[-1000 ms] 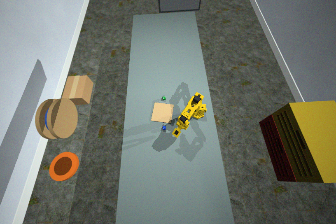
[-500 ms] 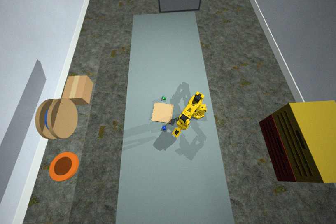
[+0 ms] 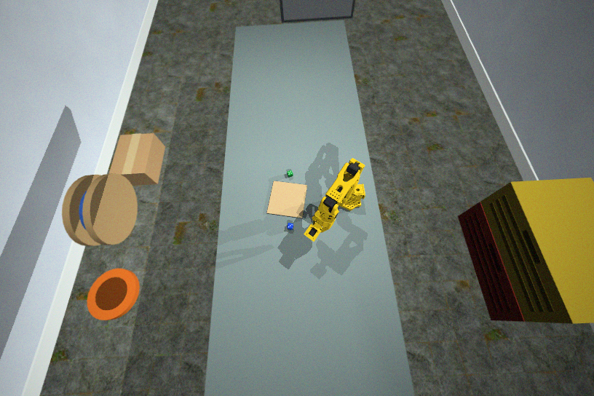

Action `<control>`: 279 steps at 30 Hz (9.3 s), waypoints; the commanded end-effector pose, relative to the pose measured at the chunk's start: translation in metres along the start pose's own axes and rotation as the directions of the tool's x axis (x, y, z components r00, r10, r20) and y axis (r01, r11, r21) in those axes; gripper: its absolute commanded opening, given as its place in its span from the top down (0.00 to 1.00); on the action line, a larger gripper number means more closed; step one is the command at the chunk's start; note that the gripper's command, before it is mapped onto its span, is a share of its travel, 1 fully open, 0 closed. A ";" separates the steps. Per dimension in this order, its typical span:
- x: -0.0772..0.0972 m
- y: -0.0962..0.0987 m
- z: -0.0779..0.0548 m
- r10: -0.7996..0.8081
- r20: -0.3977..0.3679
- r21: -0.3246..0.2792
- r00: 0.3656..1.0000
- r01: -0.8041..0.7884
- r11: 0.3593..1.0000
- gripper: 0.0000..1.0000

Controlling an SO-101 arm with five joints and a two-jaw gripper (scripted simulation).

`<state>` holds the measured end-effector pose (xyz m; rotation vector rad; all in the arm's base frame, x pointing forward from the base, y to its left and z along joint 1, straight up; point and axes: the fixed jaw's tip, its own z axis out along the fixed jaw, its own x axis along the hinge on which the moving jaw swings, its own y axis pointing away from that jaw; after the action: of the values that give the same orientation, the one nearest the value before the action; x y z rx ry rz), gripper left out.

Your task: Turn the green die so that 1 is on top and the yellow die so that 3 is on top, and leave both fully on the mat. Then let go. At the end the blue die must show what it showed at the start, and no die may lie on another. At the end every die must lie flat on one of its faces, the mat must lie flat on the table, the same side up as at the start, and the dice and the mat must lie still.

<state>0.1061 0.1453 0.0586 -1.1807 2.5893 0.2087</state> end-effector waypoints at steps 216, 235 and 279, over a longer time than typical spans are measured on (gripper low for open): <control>-0.042 -0.009 0.042 -0.014 0.773 0.018 0.634 0.001 1.000 1.00; -0.039 -0.009 0.049 -0.014 0.773 0.018 0.634 0.001 1.000 1.00; -0.038 -0.009 0.054 -0.014 0.773 0.018 0.634 0.001 1.000 1.00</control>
<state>0.1428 0.1781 0.0143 -0.8384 1.8309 0.5589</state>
